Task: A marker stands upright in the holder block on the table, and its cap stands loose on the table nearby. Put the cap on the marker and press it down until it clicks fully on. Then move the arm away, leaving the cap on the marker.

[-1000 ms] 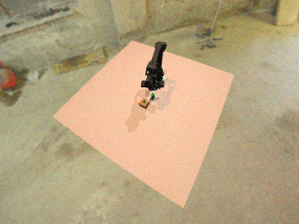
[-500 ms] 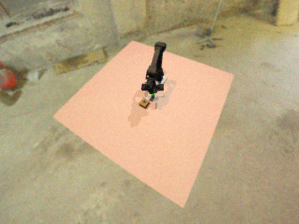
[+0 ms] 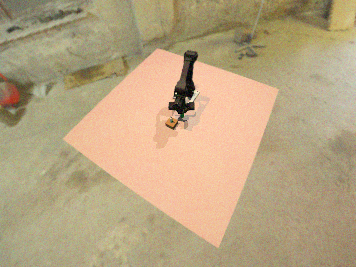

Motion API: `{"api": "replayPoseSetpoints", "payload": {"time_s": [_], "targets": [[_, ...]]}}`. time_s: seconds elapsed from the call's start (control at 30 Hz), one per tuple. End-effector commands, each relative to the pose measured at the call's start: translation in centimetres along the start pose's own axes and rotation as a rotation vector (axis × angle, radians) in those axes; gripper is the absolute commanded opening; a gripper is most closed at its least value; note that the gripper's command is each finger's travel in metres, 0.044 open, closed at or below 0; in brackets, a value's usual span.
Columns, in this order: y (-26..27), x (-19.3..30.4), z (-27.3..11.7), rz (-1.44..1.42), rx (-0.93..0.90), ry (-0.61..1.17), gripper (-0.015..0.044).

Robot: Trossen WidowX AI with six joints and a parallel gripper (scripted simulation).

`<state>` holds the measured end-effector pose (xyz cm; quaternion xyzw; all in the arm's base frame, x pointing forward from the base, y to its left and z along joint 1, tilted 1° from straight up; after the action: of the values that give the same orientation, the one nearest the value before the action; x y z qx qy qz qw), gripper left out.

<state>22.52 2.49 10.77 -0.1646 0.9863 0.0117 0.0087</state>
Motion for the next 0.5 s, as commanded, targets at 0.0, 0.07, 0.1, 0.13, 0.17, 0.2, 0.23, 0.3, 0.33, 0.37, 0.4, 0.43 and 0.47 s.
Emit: {"api": "replayPoseSetpoints", "payload": {"time_s": [0.0, 0.07, 0.1, 0.13, 0.17, 0.2, 0.23, 0.3, 0.33, 0.37, 0.4, 0.43, 0.47], "targets": [[0.0, 0.0, 0.8, 0.001, 0.003, 0.001, 0.0244], [0.0, 0.0, 1.1, 0.001, 0.003, 0.001, 0.0244], [0.0, 0.0, 1.3, 0.001, 0.003, 0.001, 0.0244], [0.0, 0.0, 1.4, 0.001, 0.003, 0.001, 0.0244], [0.0, 0.0, 1.6, 0.001, 0.003, 0.001, 0.0244], [0.0, 0.0, 1.8, 0.001, 0.003, 0.001, 0.0244], [0.0, 0.0, 1.9, 0.001, 0.003, 0.001, 0.0244], [0.0, 0.0, 2.2, 0.001, 0.003, 0.001, 0.0244], [0.0, 0.1, 2.4, 0.001, 0.003, 0.001, 0.0244], [0.0, 0.1, 2.6, 0.001, 0.003, 0.002, 0.0244], [0.0, 0.1, 2.7, 0.001, 0.003, 0.002, 0.0244], [0.0, 0.1, 2.9, 0.001, 0.003, 0.002, 0.0244], [0.0, 0.1, 3.0, 0.001, 0.003, 0.002, 0.0244]]}}
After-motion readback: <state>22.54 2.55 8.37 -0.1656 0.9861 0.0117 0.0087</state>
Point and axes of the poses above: the point midway between the two fingers, 35 mm back from their tips, its own z axis out along the fingers, its own y axis across the jaws, x = y × z, the point moved 4 cm from there along -z, back along the fingers, and after that the axes turned 1 degree about z, right-handed, at the moved point
